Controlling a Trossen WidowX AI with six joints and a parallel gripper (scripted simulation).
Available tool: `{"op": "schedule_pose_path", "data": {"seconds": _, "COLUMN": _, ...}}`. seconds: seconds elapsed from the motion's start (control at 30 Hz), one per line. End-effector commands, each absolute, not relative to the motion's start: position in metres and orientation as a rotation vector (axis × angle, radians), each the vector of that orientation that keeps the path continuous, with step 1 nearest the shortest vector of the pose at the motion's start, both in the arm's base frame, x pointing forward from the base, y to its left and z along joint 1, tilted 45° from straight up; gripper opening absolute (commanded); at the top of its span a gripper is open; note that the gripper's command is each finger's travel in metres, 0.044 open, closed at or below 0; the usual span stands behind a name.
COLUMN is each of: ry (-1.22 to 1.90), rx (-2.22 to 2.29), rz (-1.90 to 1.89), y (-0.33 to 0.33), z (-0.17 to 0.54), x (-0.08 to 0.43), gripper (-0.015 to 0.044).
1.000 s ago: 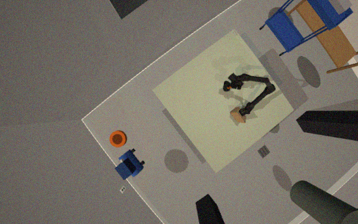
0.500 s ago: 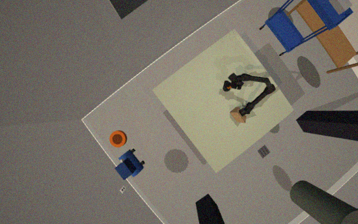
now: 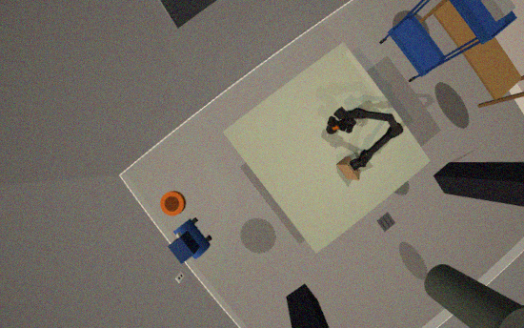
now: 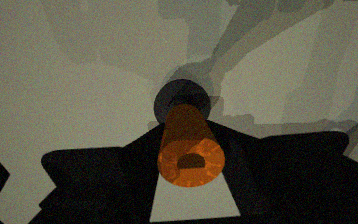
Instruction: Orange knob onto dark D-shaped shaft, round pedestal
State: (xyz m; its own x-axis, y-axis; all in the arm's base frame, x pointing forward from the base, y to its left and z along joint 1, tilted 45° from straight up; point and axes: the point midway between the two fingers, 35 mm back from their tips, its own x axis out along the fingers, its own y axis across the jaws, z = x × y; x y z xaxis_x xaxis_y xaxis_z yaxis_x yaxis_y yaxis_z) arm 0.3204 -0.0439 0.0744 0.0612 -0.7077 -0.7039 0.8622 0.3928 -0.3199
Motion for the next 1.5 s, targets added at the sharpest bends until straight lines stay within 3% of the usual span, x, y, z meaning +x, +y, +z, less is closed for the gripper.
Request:
{"op": "schedule_pose_path", "data": {"seconds": 0.0, "ry": 0.914, "rx": 0.211, "rz": -1.203, "y": -0.0442, "z": 0.0744, "x": 0.3212, "gripper": 0.0}}
{"op": "schedule_pose_path", "data": {"seconds": 1.47, "ry": 0.788, "rx": 0.379, "rz": -1.299, "y": -0.0438, "z": 0.0732, "x": 0.3211, "gripper": 0.0}}
